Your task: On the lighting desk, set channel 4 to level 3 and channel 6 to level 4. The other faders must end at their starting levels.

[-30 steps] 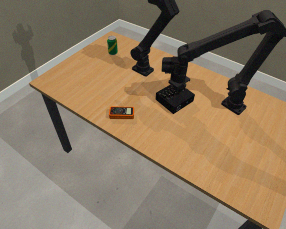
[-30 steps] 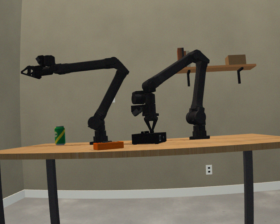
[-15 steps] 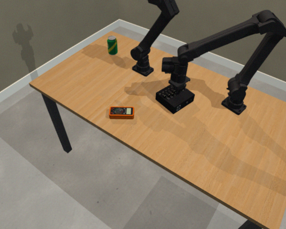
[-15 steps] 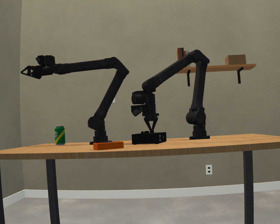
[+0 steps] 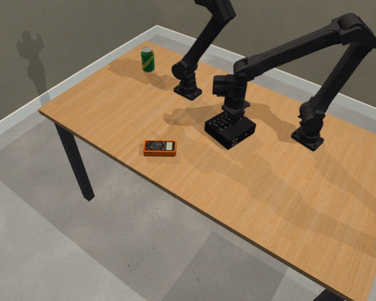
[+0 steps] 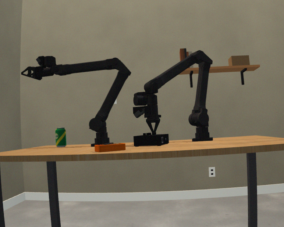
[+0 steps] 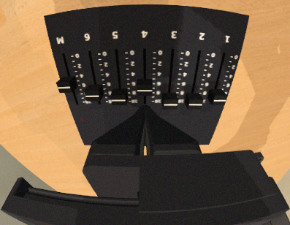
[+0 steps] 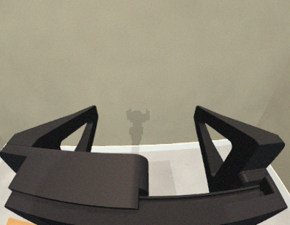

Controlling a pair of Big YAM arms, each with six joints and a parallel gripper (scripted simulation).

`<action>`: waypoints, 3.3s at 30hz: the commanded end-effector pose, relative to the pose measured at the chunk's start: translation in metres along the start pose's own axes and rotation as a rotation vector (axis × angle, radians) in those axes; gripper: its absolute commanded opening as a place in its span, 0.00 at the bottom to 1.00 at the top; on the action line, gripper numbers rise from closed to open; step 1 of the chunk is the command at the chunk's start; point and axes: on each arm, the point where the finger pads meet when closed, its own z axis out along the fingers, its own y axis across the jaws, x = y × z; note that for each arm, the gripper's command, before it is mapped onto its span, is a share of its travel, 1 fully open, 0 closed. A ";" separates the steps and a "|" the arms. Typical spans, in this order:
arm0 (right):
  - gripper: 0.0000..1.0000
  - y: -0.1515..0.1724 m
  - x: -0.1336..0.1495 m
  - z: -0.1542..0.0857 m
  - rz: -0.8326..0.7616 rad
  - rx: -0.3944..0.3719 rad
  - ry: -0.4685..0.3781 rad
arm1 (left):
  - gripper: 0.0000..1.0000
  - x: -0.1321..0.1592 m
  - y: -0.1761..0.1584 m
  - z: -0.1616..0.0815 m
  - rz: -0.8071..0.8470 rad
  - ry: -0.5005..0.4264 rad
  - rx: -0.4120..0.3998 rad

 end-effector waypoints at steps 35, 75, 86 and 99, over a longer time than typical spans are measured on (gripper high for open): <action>1.00 -0.003 -0.041 0.005 0.009 0.006 -0.055 | 0.00 -0.005 0.009 0.000 -0.002 -0.019 -0.016; 1.00 -0.003 -0.041 0.005 0.009 0.006 -0.055 | 0.00 -0.009 0.010 -0.002 -0.002 -0.023 -0.020; 1.00 -0.003 -0.041 0.005 0.009 0.006 -0.055 | 0.00 -0.024 0.016 -0.011 0.001 -0.042 -0.040; 1.00 -0.003 -0.041 0.005 0.009 0.006 -0.055 | 0.00 -0.029 0.016 -0.009 -0.002 -0.039 -0.036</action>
